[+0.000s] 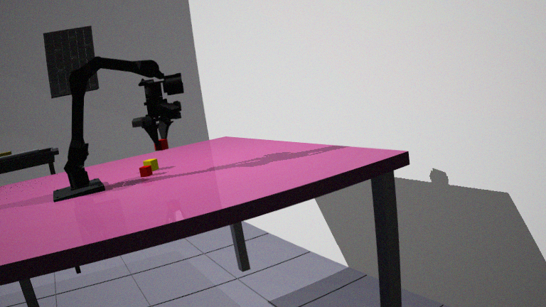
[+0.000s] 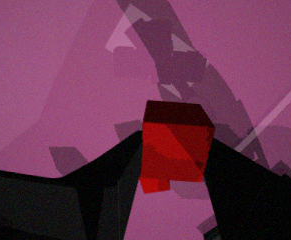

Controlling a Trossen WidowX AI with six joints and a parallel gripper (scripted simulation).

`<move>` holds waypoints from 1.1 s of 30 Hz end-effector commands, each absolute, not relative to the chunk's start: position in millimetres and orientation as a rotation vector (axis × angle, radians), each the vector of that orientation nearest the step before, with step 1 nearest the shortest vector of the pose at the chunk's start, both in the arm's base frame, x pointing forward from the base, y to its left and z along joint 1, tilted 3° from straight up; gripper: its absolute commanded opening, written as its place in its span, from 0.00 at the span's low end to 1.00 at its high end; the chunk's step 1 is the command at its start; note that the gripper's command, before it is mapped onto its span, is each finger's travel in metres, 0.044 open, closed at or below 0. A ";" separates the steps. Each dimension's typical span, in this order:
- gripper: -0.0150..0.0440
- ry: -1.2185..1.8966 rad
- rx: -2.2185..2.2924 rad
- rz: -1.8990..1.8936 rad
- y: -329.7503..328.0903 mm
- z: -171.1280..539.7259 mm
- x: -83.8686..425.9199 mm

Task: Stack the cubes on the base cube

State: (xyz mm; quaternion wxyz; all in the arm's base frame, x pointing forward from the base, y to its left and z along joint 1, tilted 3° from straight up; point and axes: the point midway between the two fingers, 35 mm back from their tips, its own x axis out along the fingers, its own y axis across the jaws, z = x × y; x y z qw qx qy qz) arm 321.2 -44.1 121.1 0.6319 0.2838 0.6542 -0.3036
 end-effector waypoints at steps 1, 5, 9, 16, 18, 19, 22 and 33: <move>0.43 1.474 0.653 -0.695 -44.4 137.6 321.4; 0.43 1.474 0.653 -0.695 -44.3 139.7 321.0; 0.43 1.484 0.626 -0.666 -36.1 138.2 321.0; 0.43 1.508 0.549 -0.584 -13.3 133.8 319.7; 0.43 1.514 0.527 -0.560 -6.8 132.5 319.0; 0.43 1.518 0.516 -0.548 -3.6 131.9 318.6; 0.43 1.527 0.482 -0.513 6.0 130.0 317.2; 0.43 1.555 0.360 -0.383 40.4 123.1 309.5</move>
